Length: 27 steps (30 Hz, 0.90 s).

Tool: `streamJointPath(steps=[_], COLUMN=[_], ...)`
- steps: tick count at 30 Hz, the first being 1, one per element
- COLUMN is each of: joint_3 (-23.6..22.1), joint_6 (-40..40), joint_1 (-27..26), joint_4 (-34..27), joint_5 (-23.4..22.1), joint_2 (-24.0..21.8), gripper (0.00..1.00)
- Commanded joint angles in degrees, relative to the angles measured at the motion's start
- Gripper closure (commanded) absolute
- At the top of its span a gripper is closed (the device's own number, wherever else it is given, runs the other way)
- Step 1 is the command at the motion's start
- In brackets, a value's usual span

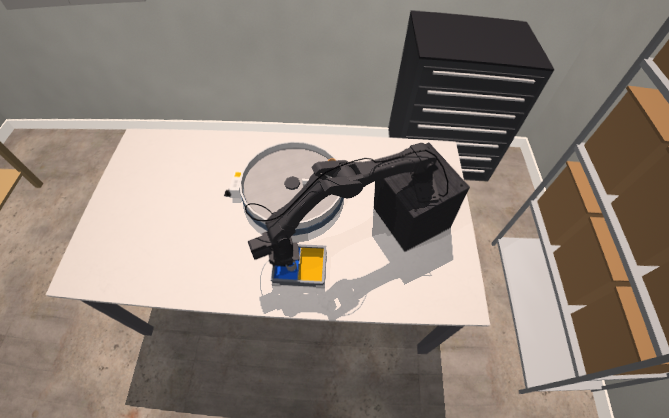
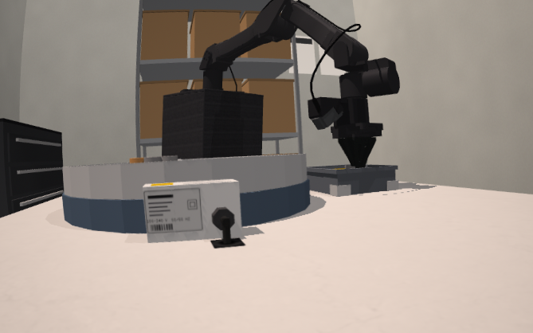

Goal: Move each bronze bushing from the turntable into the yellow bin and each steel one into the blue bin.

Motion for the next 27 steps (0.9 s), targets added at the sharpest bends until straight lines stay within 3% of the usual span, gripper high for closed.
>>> streamJointPath(steps=[1,10,27], joint_3=[1.51,-1.95,-0.52], joint_6=[0.30,0.24,0.25], joint_1=[0.46,0.39,0.40], joint_4=[-1.00,0.57,0.08], joint_5=[0.39,0.39,0.38], joint_2=[-0.63,-2.12,-2.10], gripper=[1.00,1.00,1.00])
